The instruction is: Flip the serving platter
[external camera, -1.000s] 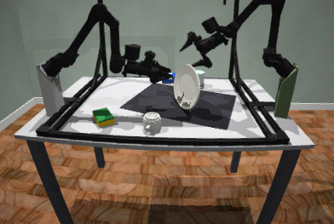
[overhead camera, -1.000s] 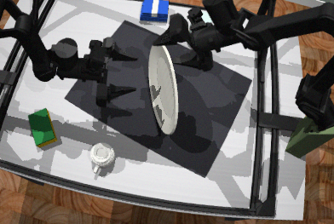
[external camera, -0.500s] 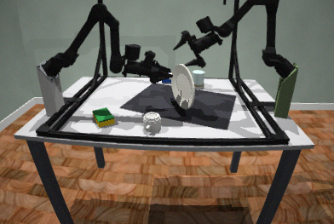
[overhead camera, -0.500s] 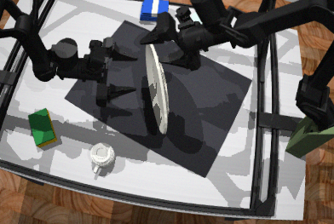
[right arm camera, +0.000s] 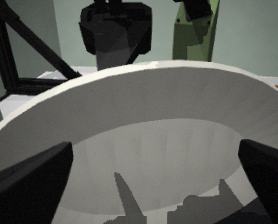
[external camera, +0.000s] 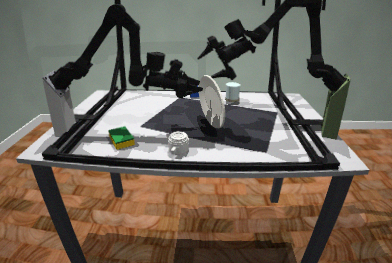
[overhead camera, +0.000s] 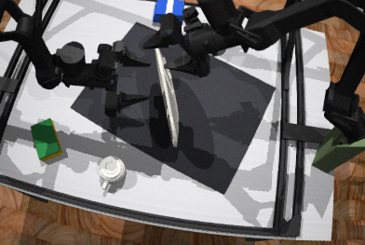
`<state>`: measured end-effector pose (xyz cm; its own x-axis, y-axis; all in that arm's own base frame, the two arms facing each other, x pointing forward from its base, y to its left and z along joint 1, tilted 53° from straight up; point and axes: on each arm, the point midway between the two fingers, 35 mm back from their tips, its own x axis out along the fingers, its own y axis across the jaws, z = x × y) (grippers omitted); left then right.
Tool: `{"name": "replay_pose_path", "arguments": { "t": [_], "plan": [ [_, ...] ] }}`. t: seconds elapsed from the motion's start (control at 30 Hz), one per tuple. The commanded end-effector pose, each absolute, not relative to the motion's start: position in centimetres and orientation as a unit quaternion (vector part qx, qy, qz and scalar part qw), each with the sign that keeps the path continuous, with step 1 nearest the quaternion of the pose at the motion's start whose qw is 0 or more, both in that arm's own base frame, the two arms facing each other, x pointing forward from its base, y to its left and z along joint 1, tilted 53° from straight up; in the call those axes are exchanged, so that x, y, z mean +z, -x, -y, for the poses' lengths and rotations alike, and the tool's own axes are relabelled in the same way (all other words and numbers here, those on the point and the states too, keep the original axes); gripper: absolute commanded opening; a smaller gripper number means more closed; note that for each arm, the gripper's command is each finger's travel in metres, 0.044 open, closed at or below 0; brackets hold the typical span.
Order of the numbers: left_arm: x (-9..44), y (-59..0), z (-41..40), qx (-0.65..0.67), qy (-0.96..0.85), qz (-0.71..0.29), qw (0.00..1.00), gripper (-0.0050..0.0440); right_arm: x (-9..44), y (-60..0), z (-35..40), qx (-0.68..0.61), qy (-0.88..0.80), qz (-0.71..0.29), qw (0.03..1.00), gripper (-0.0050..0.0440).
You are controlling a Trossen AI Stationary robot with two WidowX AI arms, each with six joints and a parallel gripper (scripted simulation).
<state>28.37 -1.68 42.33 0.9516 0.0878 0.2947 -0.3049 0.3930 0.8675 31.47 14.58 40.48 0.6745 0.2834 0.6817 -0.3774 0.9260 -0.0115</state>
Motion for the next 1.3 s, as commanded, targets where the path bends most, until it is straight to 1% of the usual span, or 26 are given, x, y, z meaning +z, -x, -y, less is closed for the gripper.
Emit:
{"name": "replay_pose_path", "arguments": {
  "t": [0.0,0.5,0.9,1.0,1.1,1.23,1.27],
  "plan": [
    [42.9,-29.3,1.5,0.116,-0.537,0.100,0.830,0.0440,40.5,-31.5,-14.5,0.179,-0.068,0.361,0.913,0.0440],
    [44.2,-31.0,1.1,0.116,-0.537,0.100,0.830,0.0440,40.5,-31.5,-14.5,0.179,-0.068,0.361,0.913,0.0440],
    [43.9,-31.1,1.2,0.115,-0.536,0.100,0.830,0.0440,40.5,-31.5,-14.5,0.179,-0.068,0.361,0.913,0.0440],
    [41.5,-31.8,2.7,0.106,-0.532,0.093,0.835,0.0440,40.5,-31.5,-14.5,0.179,-0.068,0.361,0.913,0.0440],
    [36.9,-32.2,5.5,0.088,-0.527,0.081,0.841,0.0440,40.5,-31.5,-14.5,0.179,-0.068,0.361,0.913,0.0440],
    [32.2,-31.9,7.9,0.063,-0.534,0.057,0.841,0.0440,40.5,-31.5,-14.5,0.179,-0.068,0.361,0.913,0.0440],
    [32.2,-31.9,7.9,0.063,-0.534,0.057,0.841,0.0440,40.5,-31.5,-14.5,0.179,-0.068,0.361,0.913,0.0440]
  ]
}}
